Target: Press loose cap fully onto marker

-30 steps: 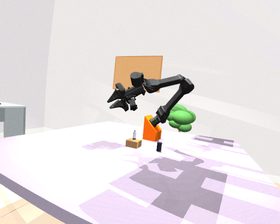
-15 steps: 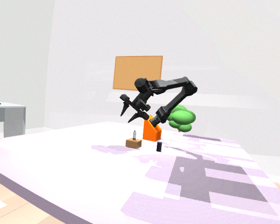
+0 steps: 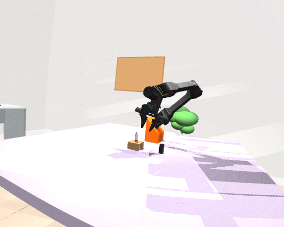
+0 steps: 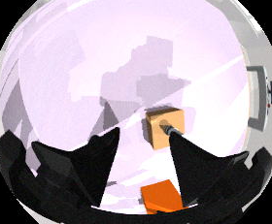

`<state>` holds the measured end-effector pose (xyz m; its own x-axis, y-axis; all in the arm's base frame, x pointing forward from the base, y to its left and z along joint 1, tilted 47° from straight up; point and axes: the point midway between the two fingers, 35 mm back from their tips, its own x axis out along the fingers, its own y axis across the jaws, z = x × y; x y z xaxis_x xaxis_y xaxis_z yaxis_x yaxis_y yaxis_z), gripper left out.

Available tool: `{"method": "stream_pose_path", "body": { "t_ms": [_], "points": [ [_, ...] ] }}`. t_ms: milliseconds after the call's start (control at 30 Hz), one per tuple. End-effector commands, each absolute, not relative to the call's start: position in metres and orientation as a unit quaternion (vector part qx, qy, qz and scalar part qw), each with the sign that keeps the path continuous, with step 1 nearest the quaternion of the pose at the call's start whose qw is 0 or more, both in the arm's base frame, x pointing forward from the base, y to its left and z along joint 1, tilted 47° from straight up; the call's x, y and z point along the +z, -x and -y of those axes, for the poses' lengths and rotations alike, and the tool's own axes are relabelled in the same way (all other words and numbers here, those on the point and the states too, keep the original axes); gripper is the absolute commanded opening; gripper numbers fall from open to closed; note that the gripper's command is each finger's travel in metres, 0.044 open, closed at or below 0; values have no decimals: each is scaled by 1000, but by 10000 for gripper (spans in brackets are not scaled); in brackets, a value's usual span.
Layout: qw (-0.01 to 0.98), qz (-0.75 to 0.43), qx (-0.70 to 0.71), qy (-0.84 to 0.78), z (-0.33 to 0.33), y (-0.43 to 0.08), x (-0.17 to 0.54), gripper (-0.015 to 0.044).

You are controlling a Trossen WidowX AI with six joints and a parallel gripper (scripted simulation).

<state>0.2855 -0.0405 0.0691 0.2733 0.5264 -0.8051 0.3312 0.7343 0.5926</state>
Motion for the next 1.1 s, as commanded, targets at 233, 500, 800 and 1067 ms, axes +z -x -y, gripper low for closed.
{"method": "stream_pose_path", "body": {
  "t_ms": [233,500,800,1067],
  "points": [
    [426,-654,-99,-617,-23,-247,120,245],
    [426,-654,-99,-617,-24,-249,121,245],
    [426,-654,-98,-617,-50,-256,98,245],
    [426,-654,-98,-617,-62,-256,88,245]
  ]
}}
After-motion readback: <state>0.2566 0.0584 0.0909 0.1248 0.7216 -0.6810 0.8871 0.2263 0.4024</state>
